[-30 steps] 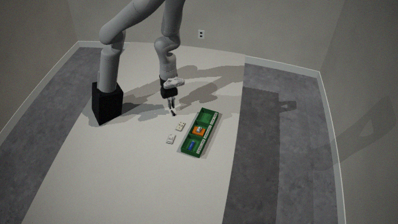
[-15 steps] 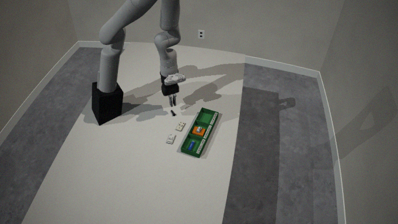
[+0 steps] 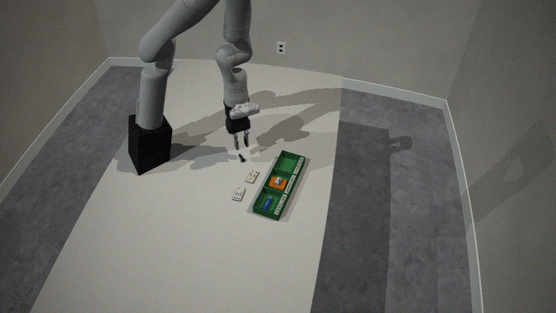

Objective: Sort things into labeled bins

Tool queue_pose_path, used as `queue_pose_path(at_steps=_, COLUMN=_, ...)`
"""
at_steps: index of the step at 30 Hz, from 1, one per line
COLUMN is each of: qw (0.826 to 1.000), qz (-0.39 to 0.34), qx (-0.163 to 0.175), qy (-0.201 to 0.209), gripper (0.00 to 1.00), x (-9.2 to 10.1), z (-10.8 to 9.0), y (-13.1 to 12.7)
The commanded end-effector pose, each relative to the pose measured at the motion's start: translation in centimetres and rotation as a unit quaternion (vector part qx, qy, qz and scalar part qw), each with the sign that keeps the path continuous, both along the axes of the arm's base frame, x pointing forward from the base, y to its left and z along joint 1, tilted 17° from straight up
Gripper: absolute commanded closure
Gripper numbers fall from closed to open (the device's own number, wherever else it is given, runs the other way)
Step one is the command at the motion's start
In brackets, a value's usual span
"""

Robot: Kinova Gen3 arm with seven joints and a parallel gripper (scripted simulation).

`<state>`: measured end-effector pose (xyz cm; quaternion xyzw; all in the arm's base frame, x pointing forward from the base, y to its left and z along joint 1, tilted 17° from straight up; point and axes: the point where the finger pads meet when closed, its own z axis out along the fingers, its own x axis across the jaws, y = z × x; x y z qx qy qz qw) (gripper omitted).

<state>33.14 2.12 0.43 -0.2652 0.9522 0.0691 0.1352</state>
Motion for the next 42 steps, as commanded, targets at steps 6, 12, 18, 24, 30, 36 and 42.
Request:
queue_pose_path(at_steps=6, qw=1.000, qz=0.000, qx=0.000, qy=0.000, gripper=0.38, x=0.0, z=0.0, y=0.0)
queue_pose_path(at_steps=12, qw=0.999, qz=0.032, qx=-0.008, qy=-0.007, gripper=0.38, x=-0.7, z=1.2, y=-0.4)
queue_pose_path(at_steps=18, qw=0.999, qz=0.032, qx=-0.008, qy=-0.007, gripper=0.38, x=-0.6, z=1.2, y=-0.4)
queue_pose_path(at_steps=24, qw=0.999, qz=0.032, qx=-0.008, qy=-0.007, gripper=0.38, x=-0.5, z=1.2, y=-0.4)
queue_pose_path(at_steps=30, qw=0.999, qz=0.032, qx=-0.008, qy=-0.007, gripper=0.38, x=-0.6, z=1.2, y=-0.4)
queue_pose_path(at_steps=36, qw=0.999, qz=0.032, qx=-0.008, qy=-0.007, gripper=0.38, x=-0.6, z=1.2, y=-0.3)
queue_pose_path(at_steps=42, qw=0.999, qz=0.032, qx=-0.008, qy=-0.007, gripper=0.38, x=-0.6, z=1.2, y=-0.3)
